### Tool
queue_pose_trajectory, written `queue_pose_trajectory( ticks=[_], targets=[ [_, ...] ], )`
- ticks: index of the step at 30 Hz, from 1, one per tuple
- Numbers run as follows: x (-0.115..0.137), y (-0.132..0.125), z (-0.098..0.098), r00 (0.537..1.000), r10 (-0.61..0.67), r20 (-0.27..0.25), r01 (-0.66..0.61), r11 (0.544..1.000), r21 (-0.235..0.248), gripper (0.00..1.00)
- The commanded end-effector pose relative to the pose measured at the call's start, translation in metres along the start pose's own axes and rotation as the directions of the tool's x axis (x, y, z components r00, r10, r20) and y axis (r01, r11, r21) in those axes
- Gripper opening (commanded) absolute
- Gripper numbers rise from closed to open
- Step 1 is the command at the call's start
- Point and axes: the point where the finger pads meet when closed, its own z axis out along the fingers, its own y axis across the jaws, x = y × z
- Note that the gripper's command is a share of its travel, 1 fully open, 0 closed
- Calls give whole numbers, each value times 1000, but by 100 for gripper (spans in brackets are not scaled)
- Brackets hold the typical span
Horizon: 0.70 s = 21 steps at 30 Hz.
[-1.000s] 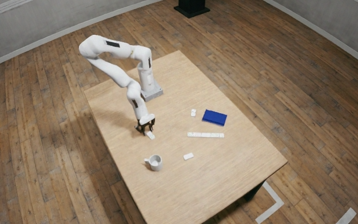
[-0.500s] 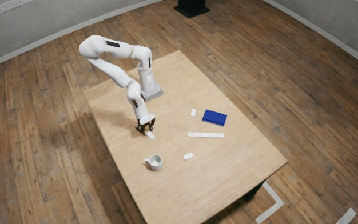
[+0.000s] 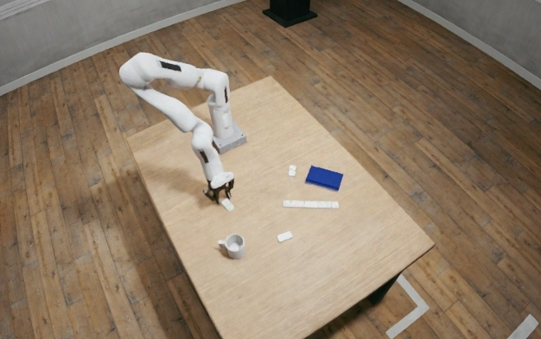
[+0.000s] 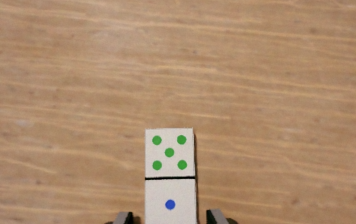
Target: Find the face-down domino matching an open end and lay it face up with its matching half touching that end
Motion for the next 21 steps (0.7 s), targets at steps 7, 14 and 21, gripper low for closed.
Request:
queue_pose_trajectory(
  ticks=[7, 14, 21],
  targets=[
    [5, 0, -17, 1000, -3, -7, 3, 1000, 2, 49],
    [8, 1, -27, 1000, -1, -9, 1, 1000, 0, 49],
    [7, 0, -29, 1000, -3, -4, 3, 1000, -1, 49]
  ],
)
